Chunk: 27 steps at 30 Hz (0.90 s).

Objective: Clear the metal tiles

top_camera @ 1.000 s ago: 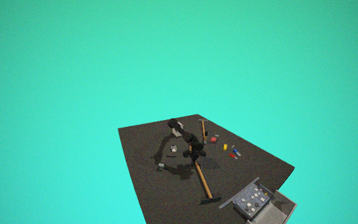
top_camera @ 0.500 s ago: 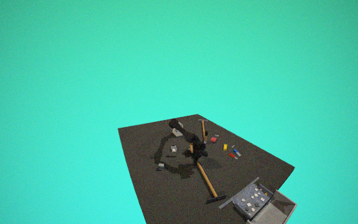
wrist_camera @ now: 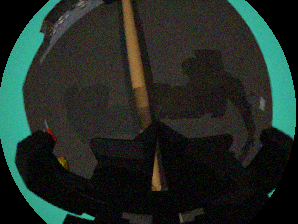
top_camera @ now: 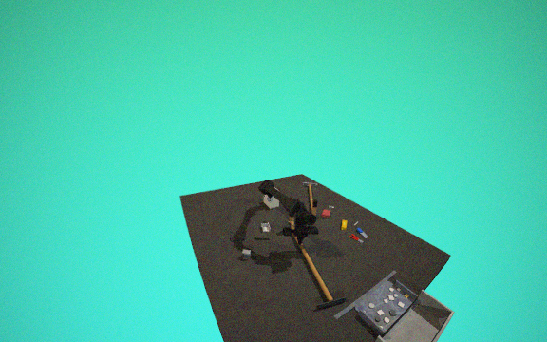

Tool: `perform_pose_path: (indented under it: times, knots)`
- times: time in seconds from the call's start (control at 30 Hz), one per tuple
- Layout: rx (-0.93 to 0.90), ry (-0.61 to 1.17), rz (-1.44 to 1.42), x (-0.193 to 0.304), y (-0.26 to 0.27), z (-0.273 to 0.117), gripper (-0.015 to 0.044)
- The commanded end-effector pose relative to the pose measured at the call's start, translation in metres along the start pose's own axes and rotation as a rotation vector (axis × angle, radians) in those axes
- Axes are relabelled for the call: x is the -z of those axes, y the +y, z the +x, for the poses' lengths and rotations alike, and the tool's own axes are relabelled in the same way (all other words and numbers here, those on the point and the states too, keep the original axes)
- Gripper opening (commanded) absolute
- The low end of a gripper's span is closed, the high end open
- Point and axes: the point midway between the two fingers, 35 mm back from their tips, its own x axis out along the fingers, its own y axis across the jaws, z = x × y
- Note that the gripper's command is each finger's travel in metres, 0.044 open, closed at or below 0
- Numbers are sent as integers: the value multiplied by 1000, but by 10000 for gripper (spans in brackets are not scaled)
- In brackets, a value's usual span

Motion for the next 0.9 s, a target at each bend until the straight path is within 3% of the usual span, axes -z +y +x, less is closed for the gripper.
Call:
perform_pose_path:
  times: [0.0, 0.6, 0.87]
  knots:
    - [1, -4, 4, -5, 0, -17, 0]
    - [-26, -10, -194, -14, -43, -75, 0]
    - [-28, -10, -204, -14, -45, -76, 0]
